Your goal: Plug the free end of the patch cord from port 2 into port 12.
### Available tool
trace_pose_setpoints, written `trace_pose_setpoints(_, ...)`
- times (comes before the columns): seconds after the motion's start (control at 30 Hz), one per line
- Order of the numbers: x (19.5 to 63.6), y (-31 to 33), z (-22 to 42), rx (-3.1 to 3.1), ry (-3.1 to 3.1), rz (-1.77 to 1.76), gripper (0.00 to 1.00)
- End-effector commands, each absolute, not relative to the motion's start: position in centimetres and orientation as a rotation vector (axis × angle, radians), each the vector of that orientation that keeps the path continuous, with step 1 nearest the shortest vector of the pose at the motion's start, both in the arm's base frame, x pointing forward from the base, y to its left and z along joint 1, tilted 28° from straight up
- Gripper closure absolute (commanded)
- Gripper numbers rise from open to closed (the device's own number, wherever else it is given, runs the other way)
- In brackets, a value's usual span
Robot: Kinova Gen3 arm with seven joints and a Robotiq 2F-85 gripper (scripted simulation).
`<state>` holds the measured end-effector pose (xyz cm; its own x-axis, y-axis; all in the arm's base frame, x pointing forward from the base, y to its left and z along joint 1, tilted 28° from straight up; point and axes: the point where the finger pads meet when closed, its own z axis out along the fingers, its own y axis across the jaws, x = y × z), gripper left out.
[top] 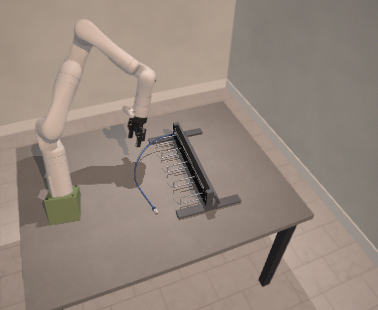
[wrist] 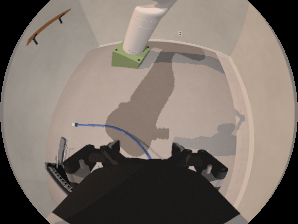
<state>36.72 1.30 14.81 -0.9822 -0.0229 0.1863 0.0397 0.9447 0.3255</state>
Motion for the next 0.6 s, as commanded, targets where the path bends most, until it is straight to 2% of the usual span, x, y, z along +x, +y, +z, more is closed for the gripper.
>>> trace_pose_setpoints(0.0,36.7,1.0,14.6,-0.025,-2.908,-0.492,0.0)
trace_pose_setpoints(0.57,37.3,-1.6,12.8,-0.275,-2.888,-0.528,0.0)
